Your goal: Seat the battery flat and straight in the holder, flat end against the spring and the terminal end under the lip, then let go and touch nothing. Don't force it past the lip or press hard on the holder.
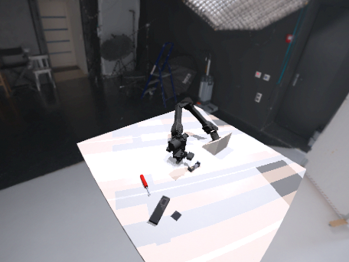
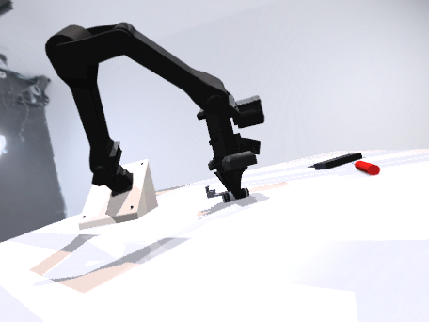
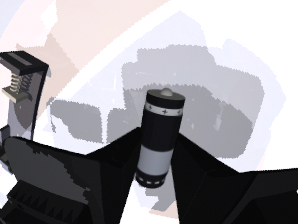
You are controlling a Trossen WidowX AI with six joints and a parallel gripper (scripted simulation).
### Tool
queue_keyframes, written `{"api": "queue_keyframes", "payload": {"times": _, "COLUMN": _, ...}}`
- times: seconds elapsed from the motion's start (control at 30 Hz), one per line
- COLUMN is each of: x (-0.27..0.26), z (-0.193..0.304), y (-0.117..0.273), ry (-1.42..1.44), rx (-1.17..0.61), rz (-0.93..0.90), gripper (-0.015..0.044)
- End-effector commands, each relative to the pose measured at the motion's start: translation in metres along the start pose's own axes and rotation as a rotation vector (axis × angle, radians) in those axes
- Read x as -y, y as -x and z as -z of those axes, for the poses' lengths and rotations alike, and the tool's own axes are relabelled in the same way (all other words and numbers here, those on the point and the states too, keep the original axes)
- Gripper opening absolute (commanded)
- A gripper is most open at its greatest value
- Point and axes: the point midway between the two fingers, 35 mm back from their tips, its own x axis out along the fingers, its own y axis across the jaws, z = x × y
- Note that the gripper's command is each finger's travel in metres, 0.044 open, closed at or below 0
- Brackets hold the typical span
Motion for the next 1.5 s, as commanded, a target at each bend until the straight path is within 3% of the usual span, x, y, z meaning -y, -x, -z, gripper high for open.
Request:
{"api": "queue_keyframes", "payload": {"times": 0.0, "x": 0.000, "z": 0.000, "y": -0.001, "ry": 0.005, "rx": -0.002, "rz": 0.002, "gripper": 0.0073}}
{"api": "queue_keyframes", "payload": {"times": 0.13, "x": 0.000, "z": 0.000, "y": 0.005, "ry": 0.005, "rx": -0.002, "rz": 0.002, "gripper": 0.0073}}
{"api": "queue_keyframes", "payload": {"times": 0.33, "x": 0.000, "z": 0.000, "y": 0.048, "ry": 0.005, "rx": -0.001, "rz": 0.000, "gripper": 0.0073}}
{"api": "queue_keyframes", "payload": {"times": 0.5, "x": -0.002, "z": 0.000, "y": 0.050, "ry": 0.043, "rx": -0.001, "rz": -0.001, "gripper": 0.0073}}
{"api": "queue_keyframes", "payload": {"times": 1.47, "x": -0.074, "z": -0.006, "y": 0.068, "ry": 1.714, "rx": 0.022, "rz": -0.008, "gripper": 0.0073}}
